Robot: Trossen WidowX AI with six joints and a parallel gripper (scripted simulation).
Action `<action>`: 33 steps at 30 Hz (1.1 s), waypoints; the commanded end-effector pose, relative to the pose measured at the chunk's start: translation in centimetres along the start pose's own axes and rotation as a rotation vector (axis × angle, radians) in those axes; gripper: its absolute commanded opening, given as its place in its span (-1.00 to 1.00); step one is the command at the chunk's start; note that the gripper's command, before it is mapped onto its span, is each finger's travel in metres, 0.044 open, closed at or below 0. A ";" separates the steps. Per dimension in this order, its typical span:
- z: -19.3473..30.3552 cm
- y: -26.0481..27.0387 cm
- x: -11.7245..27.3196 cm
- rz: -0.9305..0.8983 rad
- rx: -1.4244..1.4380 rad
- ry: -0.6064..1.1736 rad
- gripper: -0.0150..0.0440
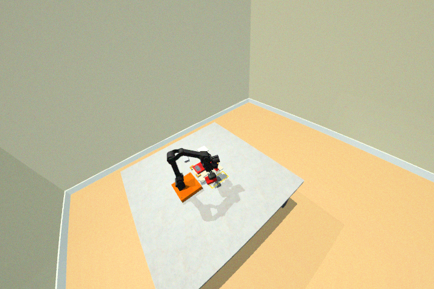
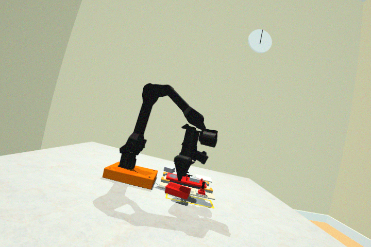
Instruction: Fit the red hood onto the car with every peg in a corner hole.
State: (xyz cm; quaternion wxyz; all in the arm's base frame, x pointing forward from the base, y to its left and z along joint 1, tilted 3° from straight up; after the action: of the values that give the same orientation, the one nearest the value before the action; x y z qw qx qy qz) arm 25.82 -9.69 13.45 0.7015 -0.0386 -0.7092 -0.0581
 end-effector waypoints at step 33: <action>0.2 0.1 -3.3 -0.005 -0.006 0.006 1.00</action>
State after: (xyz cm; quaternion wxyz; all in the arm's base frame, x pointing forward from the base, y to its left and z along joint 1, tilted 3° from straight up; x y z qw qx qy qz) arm 25.78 -9.57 10.50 0.7016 -0.0385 -0.7092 -0.0581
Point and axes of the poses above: the point midway between the two fingers, 35 mm back from their tips, its own x axis back along the fingers, its own y axis across the jaws, z = x × y, the point moved 7 cm from there along x, back along the fingers, and after that the axes turned 4 degrees about x, right-handed, at the moved point
